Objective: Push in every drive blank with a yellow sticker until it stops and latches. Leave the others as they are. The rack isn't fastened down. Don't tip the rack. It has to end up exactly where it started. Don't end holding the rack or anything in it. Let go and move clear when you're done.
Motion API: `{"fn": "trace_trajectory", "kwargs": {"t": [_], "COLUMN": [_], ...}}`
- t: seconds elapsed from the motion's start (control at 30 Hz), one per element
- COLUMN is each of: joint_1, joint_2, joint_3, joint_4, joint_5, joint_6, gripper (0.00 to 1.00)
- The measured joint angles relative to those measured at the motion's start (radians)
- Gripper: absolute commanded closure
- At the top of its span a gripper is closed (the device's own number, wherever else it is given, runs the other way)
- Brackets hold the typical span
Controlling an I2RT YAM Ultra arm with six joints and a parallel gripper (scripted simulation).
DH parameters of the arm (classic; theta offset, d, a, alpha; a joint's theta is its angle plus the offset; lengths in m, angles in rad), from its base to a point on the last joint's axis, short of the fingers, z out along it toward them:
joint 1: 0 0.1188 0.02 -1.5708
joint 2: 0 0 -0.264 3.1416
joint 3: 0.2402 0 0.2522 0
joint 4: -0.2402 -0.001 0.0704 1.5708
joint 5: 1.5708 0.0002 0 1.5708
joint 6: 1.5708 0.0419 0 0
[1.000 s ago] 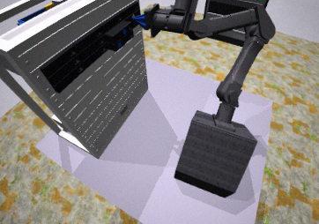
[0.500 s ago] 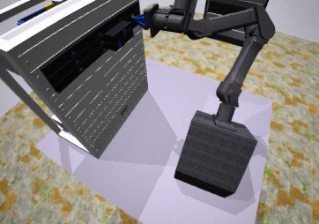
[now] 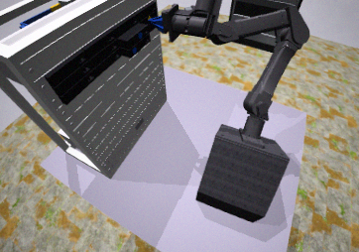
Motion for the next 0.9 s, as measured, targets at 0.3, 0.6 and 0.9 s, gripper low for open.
{"fn": "trace_trajectory", "kwargs": {"t": [0.3,0.6,0.9], "joint_1": [0.000,0.031,0.173], "joint_2": [0.000,-0.083,-0.298], "joint_3": [0.000,-0.053,-0.189], "joint_4": [0.000,0.000,-0.051], "joint_5": [0.000,0.024,0.132], "joint_6": [0.000,0.000,-0.003], "gripper": [1.00,1.00,1.00]}}
